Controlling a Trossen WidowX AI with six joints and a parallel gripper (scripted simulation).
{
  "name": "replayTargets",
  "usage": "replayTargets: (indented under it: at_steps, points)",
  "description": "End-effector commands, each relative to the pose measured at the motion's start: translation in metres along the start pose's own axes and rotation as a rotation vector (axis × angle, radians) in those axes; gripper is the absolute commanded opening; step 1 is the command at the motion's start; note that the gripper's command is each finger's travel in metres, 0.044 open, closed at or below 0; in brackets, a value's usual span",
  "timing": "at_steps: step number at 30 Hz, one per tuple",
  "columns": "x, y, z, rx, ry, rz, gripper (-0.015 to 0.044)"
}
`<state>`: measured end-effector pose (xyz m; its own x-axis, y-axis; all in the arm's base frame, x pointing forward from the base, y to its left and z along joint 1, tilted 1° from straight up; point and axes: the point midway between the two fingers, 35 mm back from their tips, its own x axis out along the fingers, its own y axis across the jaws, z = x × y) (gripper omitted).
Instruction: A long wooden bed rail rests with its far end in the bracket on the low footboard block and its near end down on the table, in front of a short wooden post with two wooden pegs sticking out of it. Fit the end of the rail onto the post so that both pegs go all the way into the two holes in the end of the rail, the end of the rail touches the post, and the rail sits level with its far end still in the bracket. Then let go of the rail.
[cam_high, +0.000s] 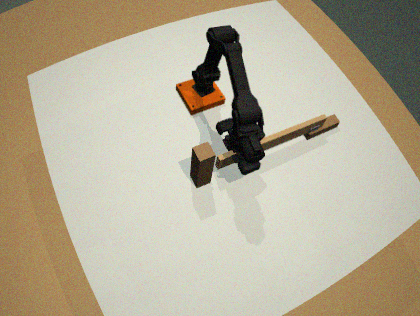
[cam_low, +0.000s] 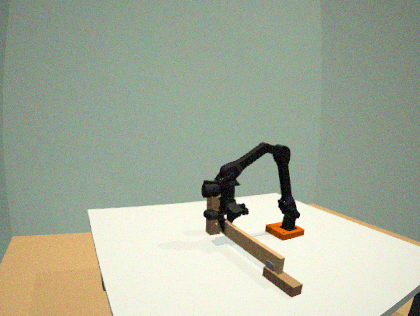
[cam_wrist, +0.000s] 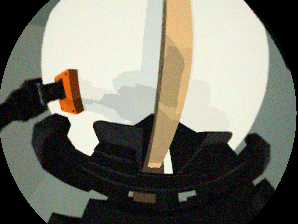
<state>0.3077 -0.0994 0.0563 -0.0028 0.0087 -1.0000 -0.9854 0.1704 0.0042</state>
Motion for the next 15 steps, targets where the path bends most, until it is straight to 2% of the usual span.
replayTargets:
  at_steps: [1,15]
  points:
    - [-0.0023,-0.0020,-0.0023,-0.002,0.002,-0.007,0.0000]
    - [-0.0011,-0.0016,-0.0065,-0.002,0.002,-0.007,0.0000]
